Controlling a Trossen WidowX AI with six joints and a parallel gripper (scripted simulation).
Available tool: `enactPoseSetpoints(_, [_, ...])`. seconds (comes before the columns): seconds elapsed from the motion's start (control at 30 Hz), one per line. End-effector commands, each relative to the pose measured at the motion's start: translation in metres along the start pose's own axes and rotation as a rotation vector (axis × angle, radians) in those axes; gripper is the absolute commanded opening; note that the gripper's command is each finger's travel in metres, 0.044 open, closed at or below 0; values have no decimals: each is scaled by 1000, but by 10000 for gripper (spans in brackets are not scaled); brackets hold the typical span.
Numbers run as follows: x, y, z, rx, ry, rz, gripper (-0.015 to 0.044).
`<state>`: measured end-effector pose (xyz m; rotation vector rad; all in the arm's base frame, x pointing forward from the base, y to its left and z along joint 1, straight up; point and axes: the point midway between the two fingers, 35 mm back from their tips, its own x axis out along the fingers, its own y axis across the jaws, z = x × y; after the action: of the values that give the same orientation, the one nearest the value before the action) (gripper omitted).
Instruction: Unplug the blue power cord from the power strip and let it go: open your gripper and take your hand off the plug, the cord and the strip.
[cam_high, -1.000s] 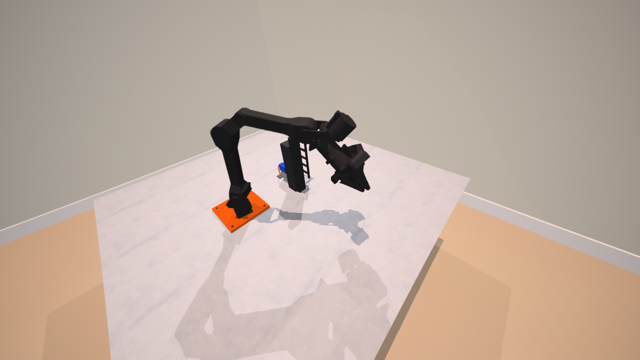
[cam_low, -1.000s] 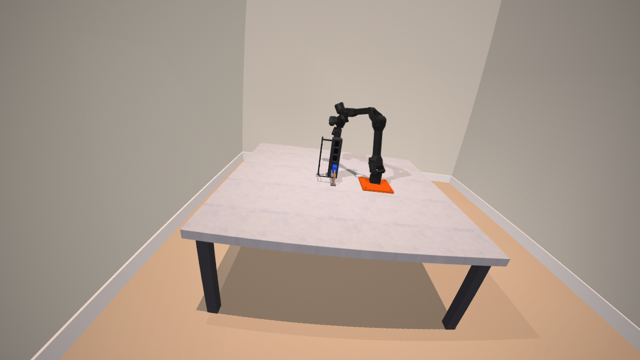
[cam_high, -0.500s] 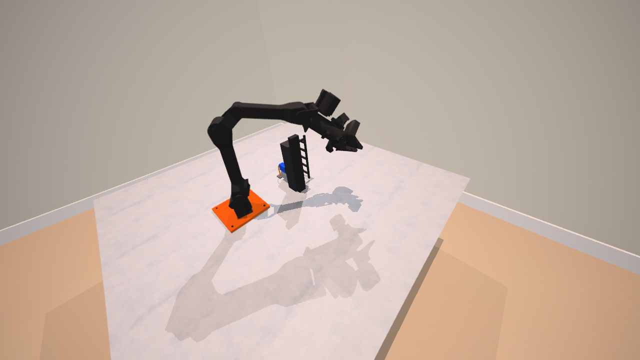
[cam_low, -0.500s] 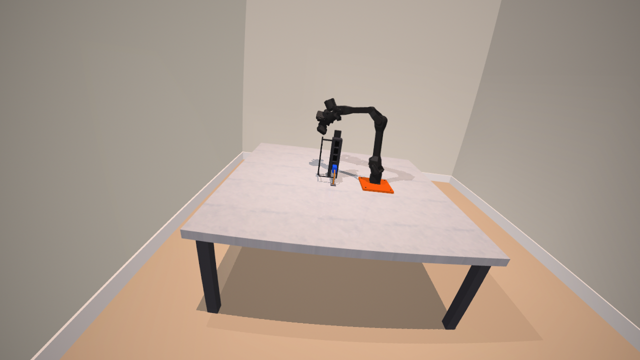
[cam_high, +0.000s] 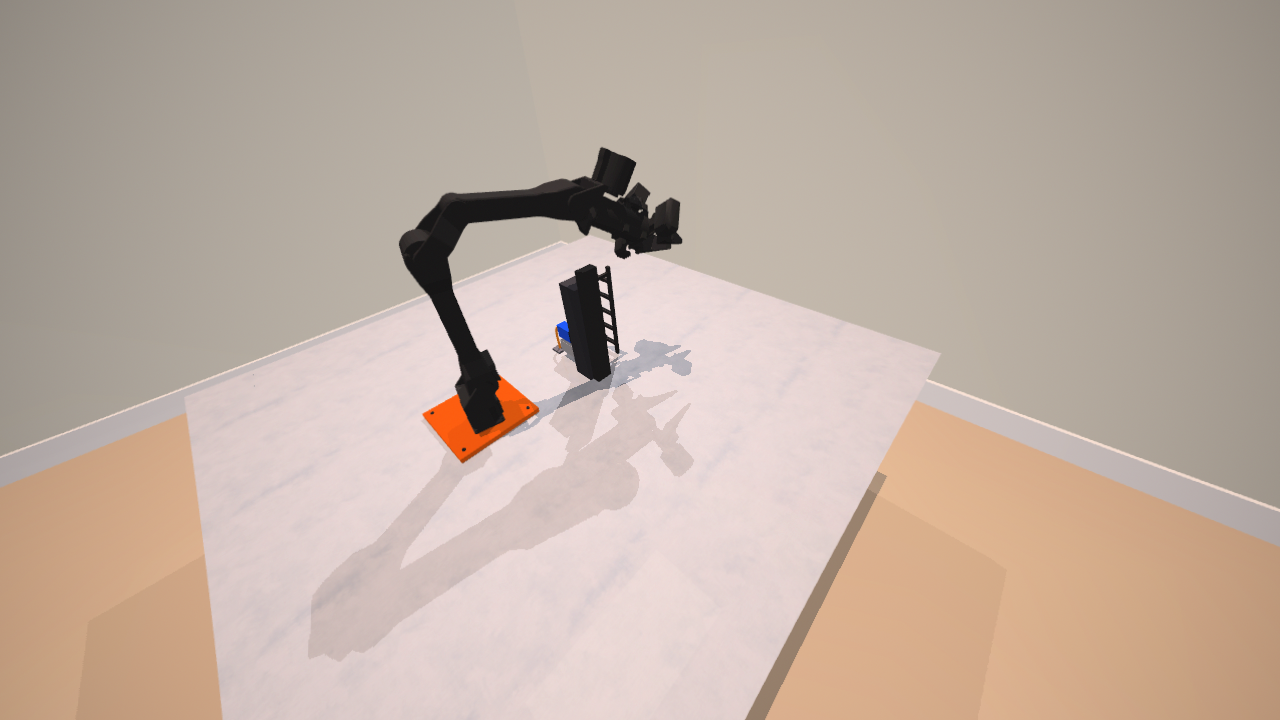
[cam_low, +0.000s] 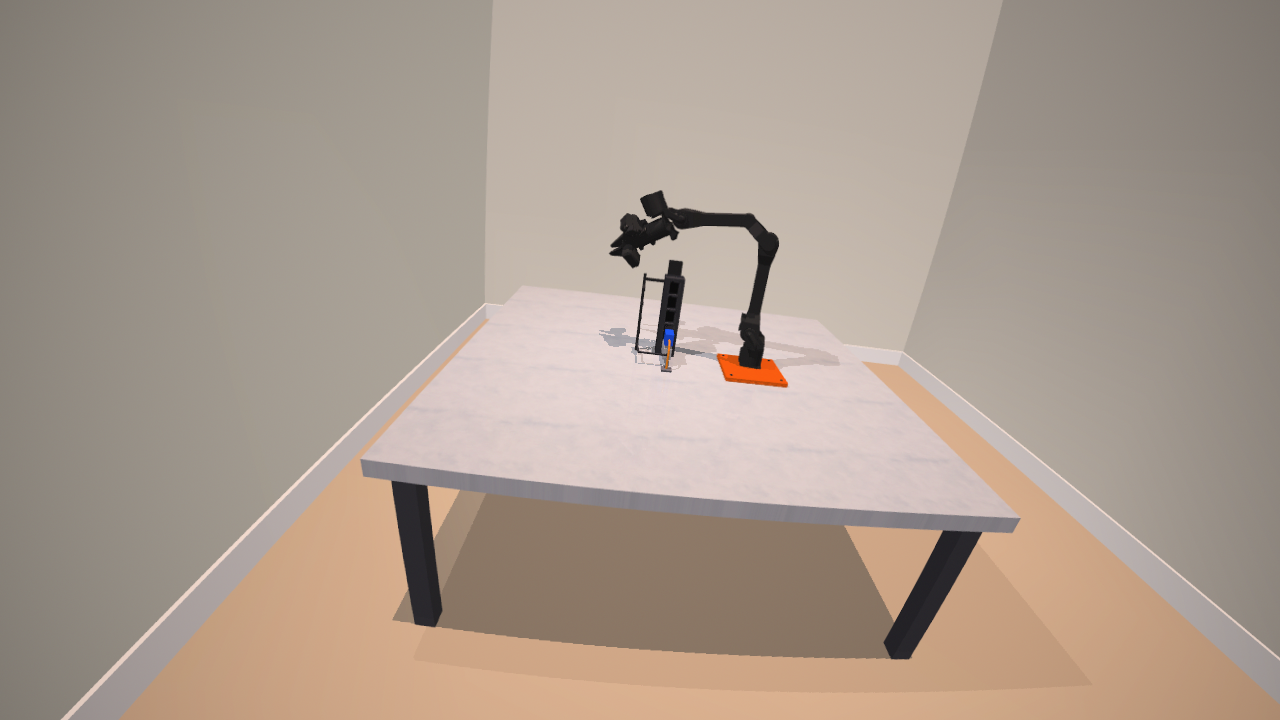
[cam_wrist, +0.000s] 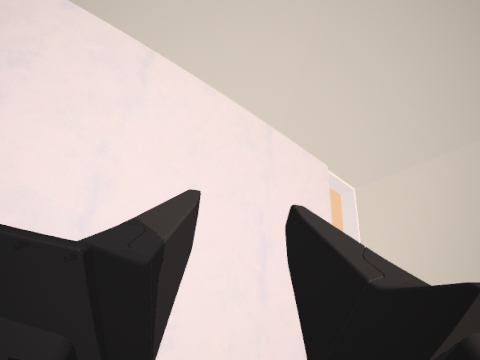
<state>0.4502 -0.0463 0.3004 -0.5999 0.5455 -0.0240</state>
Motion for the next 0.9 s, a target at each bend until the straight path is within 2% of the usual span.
enactPoseSetpoints(0.0, [-2,36,9,-40,-16,92,160])
enactPoseSetpoints(0.23, [-10,124,9,-212,5,309,160])
enactPoseSetpoints(0.47, [-30,202,-13,-435,61,521,160])
enactPoseSetpoints(0.6, [-50,235,-40,-582,142,616,160])
enactPoseSetpoints(0.87, [-97,266,-99,-978,237,913,160])
